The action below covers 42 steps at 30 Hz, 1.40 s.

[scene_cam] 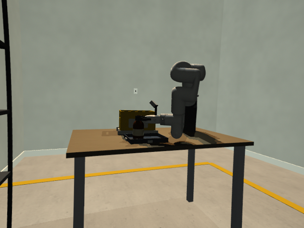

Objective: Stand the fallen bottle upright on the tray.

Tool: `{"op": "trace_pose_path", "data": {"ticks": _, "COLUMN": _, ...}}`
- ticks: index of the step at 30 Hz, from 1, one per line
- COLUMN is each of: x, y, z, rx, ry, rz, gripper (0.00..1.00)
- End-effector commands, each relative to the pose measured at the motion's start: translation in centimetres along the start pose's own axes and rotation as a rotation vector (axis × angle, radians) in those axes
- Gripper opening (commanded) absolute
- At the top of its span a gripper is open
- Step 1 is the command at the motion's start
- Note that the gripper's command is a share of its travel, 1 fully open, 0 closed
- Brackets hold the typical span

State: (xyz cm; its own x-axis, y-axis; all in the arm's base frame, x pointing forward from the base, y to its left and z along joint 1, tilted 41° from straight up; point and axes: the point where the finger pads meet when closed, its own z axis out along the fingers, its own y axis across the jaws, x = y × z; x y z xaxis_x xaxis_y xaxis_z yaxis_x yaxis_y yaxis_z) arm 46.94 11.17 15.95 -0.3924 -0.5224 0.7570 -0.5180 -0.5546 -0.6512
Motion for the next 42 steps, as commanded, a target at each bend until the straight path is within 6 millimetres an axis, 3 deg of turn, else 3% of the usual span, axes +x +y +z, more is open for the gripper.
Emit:
{"op": "trace_pose_path", "data": {"ticks": 1, "x": 0.05, "y": -0.04, "z": 0.0, "rx": 0.0, "ry": 0.001, "rz": 0.001, "gripper": 0.0}}
{"op": "trace_pose_path", "data": {"ticks": 12, "x": 0.05, "y": -0.04, "z": 0.0, "rx": 0.0, "ry": 0.001, "rz": 0.001, "gripper": 0.0}}
{"op": "trace_pose_path", "data": {"ticks": 13, "x": 0.05, "y": -0.04, "z": 0.0, "rx": 0.0, "ry": 0.001, "rz": 0.001, "gripper": 1.0}}
{"op": "trace_pose_path", "data": {"ticks": 42, "x": 0.05, "y": -0.04, "z": 0.0, "rx": 0.0, "ry": 0.001, "rz": 0.001, "gripper": 1.0}}
